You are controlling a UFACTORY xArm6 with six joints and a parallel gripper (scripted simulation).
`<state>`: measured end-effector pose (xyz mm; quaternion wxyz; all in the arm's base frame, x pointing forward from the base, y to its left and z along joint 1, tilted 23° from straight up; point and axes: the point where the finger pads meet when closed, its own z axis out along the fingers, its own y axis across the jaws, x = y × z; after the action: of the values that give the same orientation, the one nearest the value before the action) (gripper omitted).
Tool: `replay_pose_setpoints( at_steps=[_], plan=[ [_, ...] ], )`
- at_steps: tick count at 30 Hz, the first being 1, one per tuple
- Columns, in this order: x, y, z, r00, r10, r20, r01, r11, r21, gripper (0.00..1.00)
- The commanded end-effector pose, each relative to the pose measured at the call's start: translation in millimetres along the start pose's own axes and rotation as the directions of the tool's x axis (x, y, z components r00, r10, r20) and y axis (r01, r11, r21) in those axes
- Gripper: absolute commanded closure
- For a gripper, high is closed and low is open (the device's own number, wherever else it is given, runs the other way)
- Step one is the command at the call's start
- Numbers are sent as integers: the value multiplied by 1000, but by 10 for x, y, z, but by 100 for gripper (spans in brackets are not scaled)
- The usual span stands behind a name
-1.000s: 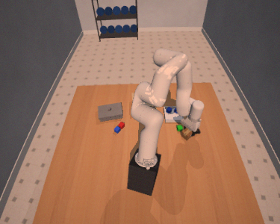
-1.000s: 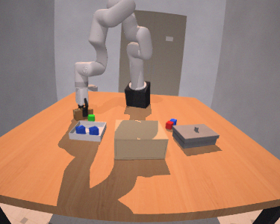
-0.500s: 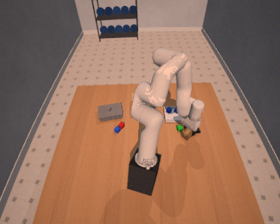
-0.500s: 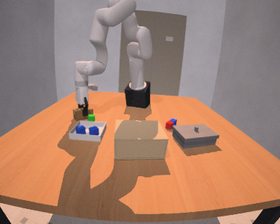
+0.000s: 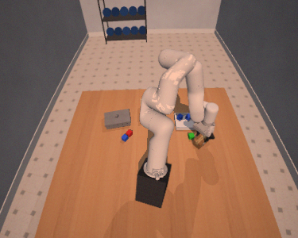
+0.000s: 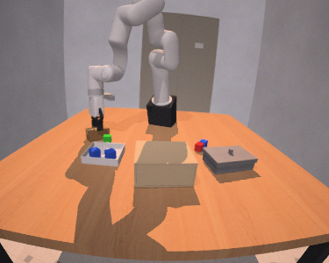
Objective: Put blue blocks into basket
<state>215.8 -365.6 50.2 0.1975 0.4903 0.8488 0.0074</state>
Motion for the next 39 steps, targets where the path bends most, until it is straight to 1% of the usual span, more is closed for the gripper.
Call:
replay_pose_setpoints(
  at_steps=[1, 8, 10, 18, 23, 31, 39],
  plan=[
    [-15, 2, -184, 1000, 0, -2, 0, 1000, 2, 27],
    [-16, 3, -495, 1000, 0, -2, 0, 1000, 2, 27],
    [-16, 3, -495, 1000, 0, -2, 0, 1000, 2, 27],
    [-16, 3, -898, 1000, 0, -2, 0, 1000, 2, 27],
    [-17, 4, -1081, 1000, 0, -2, 0, 1000, 2, 27],
    [-17, 4, -1188, 1000, 0, -2, 0, 1000, 2, 27],
    [-17, 4, -1206, 1000, 0, -2, 0, 1000, 2, 27]
  ],
)
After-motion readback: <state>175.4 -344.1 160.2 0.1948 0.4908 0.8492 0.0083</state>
